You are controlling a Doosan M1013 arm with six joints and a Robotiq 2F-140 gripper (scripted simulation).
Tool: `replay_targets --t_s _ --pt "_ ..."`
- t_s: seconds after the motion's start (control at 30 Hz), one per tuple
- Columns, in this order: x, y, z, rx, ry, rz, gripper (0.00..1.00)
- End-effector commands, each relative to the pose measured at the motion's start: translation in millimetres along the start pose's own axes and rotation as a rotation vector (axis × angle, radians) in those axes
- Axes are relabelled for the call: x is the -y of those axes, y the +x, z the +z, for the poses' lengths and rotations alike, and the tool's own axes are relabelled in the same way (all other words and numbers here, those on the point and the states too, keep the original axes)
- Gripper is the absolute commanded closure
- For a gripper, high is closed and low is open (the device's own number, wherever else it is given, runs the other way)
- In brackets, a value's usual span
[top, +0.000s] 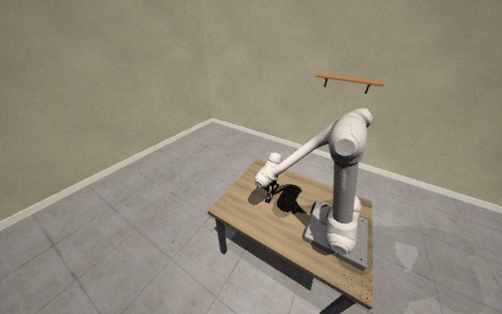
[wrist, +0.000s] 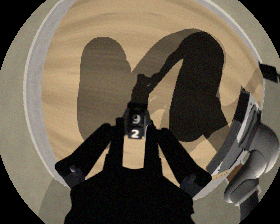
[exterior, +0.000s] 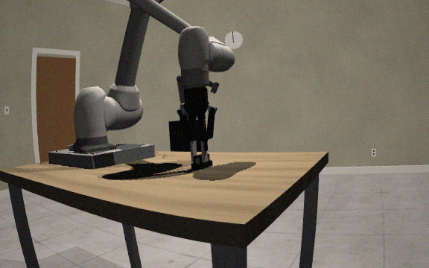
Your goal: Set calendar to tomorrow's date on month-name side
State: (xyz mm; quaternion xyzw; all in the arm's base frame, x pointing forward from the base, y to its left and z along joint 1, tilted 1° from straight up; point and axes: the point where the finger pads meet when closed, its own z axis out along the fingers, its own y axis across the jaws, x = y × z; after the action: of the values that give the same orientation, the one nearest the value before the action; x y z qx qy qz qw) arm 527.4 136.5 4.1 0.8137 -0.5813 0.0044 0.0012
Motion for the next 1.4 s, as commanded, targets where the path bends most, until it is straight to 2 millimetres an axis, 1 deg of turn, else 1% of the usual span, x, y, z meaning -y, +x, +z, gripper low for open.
replay_targets --t_s 0.0,0.17,0.2,0.27,0.3,0.7,0.8,0.9,1.03,1.1,1.37 --pt "0 0 0 0.0 0.0 0.0 0.79" --pt "0 0 0 0.0 0.0 0.0 0.77" --pt "0 0 0 0.0 0.0 0.0 0.74" --pt "0 0 0 0.0 0.0 0.0 0.74" --pt "0 0 0 0.0 0.0 0.0 0.72" --pt "0 0 0 0.0 0.0 0.0 0.72" --pt "0 0 -3 0.0 0.0 0.0 0.72" --pt "0 0 -10 0.0 0.0 0.0 0.72" --pt "0 0 -27 0.0 0.0 0.0 0.72" --pt "0 0 -27 0.0 0.0 0.0 0.72" --pt "0 0 -69 0.0 0.0 0.0 0.72"
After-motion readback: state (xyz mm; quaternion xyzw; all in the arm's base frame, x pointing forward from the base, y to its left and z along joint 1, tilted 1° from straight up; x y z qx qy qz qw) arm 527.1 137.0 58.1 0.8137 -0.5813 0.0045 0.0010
